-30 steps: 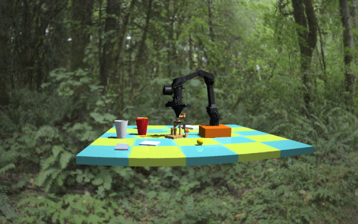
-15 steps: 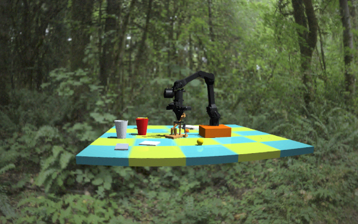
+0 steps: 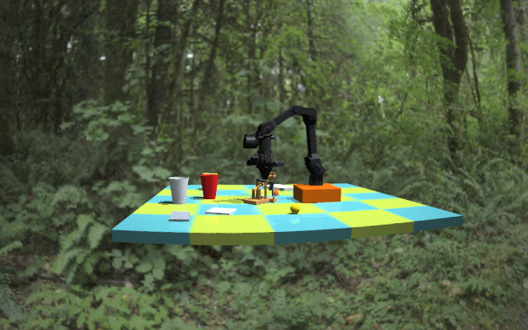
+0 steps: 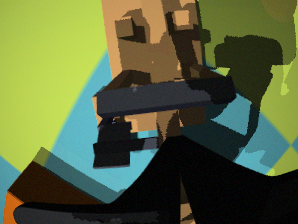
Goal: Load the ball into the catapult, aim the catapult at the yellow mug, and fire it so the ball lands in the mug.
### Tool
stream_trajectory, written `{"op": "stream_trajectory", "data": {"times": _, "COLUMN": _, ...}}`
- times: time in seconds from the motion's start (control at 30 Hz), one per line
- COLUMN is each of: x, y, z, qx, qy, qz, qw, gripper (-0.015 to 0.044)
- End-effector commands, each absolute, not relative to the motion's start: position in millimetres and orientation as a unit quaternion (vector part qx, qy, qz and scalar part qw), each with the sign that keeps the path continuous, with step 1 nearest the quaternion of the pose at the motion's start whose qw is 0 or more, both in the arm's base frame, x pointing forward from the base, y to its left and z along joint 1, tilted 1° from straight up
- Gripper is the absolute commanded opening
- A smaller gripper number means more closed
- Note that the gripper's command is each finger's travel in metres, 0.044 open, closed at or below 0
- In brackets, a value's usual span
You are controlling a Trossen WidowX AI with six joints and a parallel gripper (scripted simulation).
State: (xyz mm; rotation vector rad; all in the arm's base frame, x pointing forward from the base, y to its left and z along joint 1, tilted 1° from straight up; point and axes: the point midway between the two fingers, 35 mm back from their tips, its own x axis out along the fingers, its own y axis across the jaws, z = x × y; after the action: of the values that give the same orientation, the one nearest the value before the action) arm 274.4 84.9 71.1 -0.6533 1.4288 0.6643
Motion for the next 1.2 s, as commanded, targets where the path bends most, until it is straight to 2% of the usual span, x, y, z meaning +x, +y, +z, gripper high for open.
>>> {"op": "stream_trajectory", "data": {"times": 0.0, "x": 272, "y": 81, "z": 65, "qx": -0.290, "qy": 0.632, "qz": 0.292, "qw": 0.656, "gripper": 0.0000}}
{"op": "stream_trajectory", "data": {"times": 1.17, "x": 266, "y": 73, "z": 14, "qx": -0.290, "qy": 0.633, "qz": 0.292, "qw": 0.656, "gripper": 0.0000}}
